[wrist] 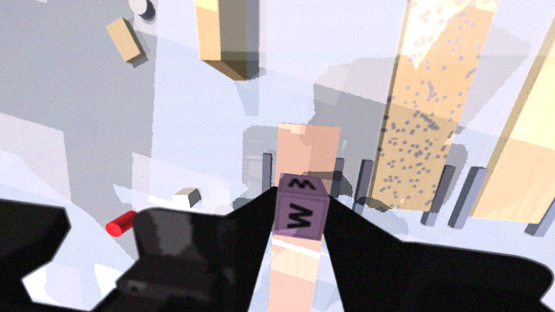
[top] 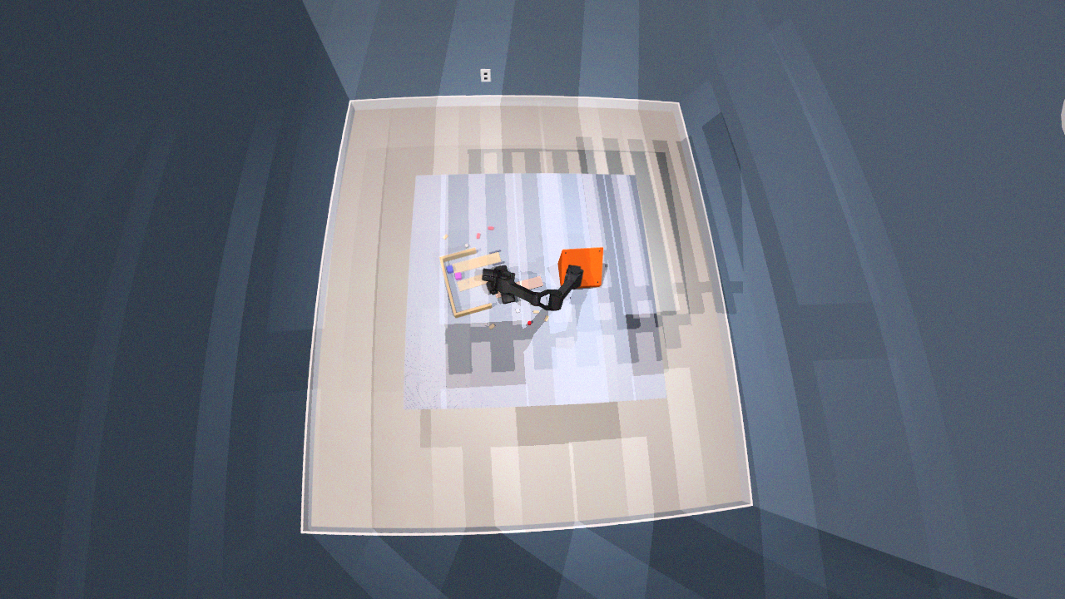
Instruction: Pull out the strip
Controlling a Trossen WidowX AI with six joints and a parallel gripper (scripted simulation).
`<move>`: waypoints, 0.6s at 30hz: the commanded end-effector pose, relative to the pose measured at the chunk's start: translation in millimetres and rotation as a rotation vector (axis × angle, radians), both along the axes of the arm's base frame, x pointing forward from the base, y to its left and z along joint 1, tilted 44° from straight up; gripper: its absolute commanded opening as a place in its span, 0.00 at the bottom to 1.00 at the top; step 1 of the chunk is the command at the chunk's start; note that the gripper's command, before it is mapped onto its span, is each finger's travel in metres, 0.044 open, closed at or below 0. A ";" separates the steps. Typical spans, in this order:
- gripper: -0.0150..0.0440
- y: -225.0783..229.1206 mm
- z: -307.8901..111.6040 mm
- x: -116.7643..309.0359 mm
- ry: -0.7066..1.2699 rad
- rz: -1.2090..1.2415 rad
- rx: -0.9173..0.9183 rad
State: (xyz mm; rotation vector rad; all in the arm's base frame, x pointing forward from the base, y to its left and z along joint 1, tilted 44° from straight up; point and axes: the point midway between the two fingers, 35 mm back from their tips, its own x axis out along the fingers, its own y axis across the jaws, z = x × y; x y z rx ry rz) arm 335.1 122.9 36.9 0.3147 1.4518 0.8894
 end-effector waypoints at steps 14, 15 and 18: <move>0.25 -25.3 1.2 -47.2 0.011 0.001 -0.002; 0.25 -25.8 0.9 -49.0 0.011 0.001 -0.002; 0.25 -28.7 3.5 -48.9 0.011 0.001 -0.003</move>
